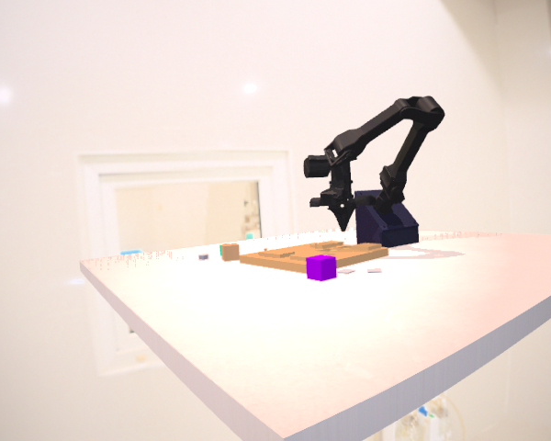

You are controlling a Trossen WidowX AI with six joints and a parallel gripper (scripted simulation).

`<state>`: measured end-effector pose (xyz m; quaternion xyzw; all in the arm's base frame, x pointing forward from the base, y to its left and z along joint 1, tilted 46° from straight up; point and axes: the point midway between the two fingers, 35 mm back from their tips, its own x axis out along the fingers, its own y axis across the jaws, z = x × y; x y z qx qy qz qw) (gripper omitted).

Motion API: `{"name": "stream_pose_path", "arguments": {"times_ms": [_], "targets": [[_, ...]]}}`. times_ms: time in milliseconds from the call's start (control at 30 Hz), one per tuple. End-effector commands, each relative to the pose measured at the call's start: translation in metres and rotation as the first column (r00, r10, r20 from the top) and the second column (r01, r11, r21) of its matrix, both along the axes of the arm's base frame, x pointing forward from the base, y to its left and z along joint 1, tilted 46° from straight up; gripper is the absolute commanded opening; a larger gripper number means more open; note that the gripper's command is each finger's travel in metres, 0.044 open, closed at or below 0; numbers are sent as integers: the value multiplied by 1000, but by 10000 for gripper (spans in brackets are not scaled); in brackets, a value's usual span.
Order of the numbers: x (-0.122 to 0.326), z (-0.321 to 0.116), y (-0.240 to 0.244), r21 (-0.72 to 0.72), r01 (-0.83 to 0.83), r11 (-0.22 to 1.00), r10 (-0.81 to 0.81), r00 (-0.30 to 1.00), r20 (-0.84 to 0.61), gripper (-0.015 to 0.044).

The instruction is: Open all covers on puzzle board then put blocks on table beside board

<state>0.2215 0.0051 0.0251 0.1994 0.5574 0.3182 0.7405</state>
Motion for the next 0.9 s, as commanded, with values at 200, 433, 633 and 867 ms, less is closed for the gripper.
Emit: {"name": "stream_pose_path", "arguments": {"times_ms": [200,433,633,867], "targets": [[1,-25,28,10,0,1000,0,1000,-6,0],[2,-28,30,10,0,1000,0,1000,-6,0],[2,-32,34,10,0,1000,0,1000,-6,0],[2,-34,36,10,0,1000,0,1000,-6,0]]}}
